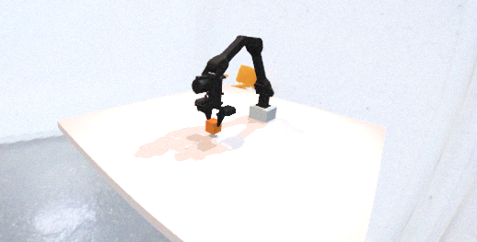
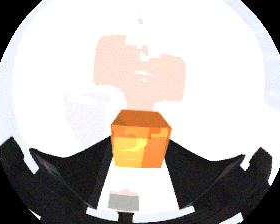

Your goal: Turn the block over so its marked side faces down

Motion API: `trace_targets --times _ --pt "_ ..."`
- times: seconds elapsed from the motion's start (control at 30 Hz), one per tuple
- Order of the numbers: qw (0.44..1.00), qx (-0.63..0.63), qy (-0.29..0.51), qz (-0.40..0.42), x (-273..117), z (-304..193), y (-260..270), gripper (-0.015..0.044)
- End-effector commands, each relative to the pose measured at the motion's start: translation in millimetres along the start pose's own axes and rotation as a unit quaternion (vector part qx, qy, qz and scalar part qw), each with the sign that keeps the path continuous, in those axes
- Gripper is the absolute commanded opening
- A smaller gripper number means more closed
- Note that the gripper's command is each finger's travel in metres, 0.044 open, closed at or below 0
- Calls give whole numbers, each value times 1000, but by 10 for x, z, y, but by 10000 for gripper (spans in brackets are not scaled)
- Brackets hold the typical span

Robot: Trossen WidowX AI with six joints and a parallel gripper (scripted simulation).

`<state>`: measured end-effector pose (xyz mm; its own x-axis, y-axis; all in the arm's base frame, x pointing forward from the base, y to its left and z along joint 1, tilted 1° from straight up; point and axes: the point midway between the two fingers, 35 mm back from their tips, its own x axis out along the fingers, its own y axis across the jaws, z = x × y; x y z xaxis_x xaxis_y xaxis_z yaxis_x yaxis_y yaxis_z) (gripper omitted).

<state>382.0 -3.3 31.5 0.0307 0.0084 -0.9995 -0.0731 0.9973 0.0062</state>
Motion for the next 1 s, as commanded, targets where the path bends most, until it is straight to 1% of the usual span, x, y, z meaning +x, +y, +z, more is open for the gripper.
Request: trace_targets --times 0.0,0.1,0.97 --pt "1000 2 -7 -3 -90 29 -9 0" --pt "1000 2 -18 -3 -78 35 -10 0" --pt "978 2 -209 -2 2 29 -14 0"
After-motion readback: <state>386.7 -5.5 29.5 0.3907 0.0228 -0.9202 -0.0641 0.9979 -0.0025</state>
